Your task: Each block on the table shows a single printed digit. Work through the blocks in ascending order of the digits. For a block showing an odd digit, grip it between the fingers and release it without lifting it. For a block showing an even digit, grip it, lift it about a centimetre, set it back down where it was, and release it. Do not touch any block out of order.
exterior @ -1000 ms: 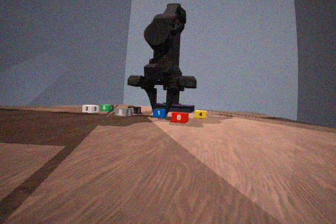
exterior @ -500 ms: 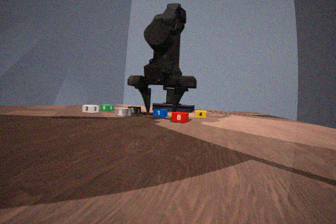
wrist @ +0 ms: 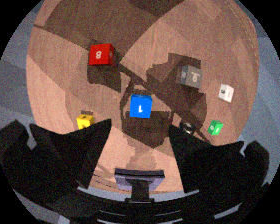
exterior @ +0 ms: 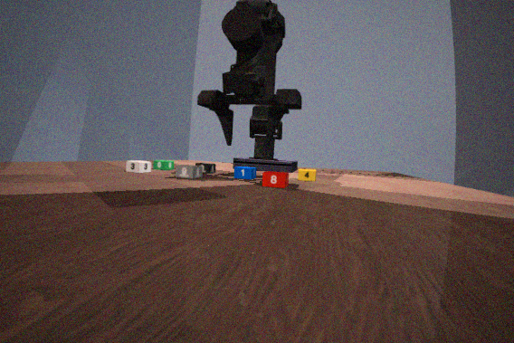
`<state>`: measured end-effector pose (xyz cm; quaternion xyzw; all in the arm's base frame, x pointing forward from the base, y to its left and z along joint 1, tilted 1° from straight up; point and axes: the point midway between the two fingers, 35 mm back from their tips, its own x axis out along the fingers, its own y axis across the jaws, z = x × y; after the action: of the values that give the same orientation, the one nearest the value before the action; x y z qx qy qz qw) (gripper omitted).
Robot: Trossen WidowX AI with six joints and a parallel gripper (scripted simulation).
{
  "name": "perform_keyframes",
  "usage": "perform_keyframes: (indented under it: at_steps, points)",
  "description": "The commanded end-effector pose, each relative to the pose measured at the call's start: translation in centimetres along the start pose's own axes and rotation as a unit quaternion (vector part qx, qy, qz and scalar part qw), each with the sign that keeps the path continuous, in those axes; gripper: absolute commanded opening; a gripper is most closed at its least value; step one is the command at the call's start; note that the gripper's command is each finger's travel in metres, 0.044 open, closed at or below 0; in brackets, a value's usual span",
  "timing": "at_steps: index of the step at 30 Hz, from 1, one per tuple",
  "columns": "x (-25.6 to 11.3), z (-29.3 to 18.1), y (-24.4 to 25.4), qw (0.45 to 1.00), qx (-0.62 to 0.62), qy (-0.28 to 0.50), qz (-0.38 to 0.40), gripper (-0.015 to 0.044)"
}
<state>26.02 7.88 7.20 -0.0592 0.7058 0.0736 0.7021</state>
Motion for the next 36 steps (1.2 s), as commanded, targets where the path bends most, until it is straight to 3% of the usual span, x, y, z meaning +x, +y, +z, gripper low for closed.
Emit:
perform_keyframes:
  at_steps: [1, 6, 15, 25, 32, 36]
  points:
    - [-4.7, 0.5, 0.0, 1.0, 0.001, -0.018, 0.001, 0.0243]
    - [-6.7, 0.2, 0.0, 1.0, 0.001, -0.018, 0.001, 0.012]
    - [-6.8, 0.7, -0.9, 1.0, 0.001, -0.018, 0.001, 0.012]
    - [-7.2, 5.2, -17.0, 1.0, 0.001, -0.02, -0.007, 0.012]
    - [-7.1, 5.1, -18.3, 1.0, 0.001, -0.02, -0.008, 0.012]
    - [-3.8, 5.5, -18.5, 1.0, 0.001, -0.02, -0.008, 0.0225]
